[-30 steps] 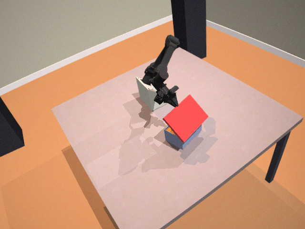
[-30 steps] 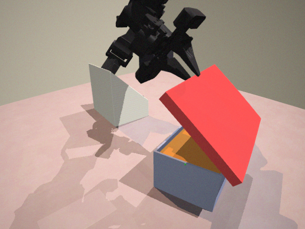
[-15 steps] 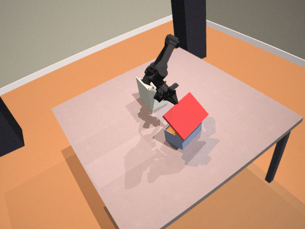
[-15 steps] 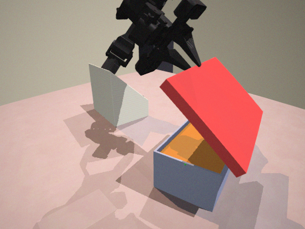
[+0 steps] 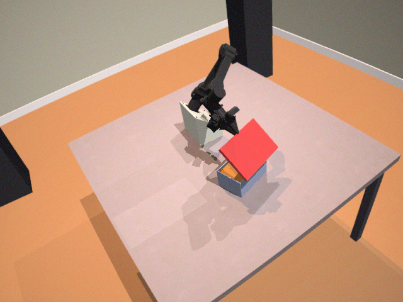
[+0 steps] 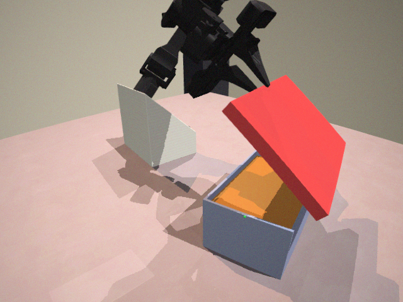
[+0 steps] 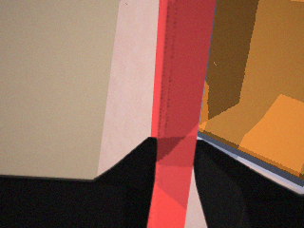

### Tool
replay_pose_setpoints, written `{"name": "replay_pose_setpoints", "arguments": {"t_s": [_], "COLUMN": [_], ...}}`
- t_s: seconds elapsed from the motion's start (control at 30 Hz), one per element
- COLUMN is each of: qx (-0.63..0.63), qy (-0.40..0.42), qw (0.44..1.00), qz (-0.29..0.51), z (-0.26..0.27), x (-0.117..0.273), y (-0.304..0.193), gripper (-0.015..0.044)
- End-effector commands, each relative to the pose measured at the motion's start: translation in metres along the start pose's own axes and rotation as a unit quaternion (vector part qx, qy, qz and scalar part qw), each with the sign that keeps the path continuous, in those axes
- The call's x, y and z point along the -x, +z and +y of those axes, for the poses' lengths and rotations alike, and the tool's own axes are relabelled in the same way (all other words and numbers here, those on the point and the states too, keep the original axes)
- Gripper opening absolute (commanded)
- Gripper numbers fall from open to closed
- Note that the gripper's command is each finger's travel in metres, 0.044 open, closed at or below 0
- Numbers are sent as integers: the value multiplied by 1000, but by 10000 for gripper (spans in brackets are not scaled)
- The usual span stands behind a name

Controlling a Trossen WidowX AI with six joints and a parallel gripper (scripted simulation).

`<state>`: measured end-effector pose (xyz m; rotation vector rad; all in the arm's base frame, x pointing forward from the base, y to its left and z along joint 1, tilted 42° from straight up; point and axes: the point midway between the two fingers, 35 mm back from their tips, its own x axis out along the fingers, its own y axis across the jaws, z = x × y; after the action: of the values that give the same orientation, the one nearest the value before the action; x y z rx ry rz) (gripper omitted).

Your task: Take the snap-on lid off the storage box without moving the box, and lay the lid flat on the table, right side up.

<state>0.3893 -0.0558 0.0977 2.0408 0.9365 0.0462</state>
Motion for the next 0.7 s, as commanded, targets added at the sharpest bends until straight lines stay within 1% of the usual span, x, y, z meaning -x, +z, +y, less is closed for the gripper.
{"name": "replay_pose_setpoints", "arguments": {"t_s": [0.0, 0.67], "qx": [0, -1], "qy": [2, 2], "qw": [1000, 1000], "qz": [-3, -3], "z": [0, -3], "x": [1, 4], "y": [-8, -47], "gripper": [0, 0]}}
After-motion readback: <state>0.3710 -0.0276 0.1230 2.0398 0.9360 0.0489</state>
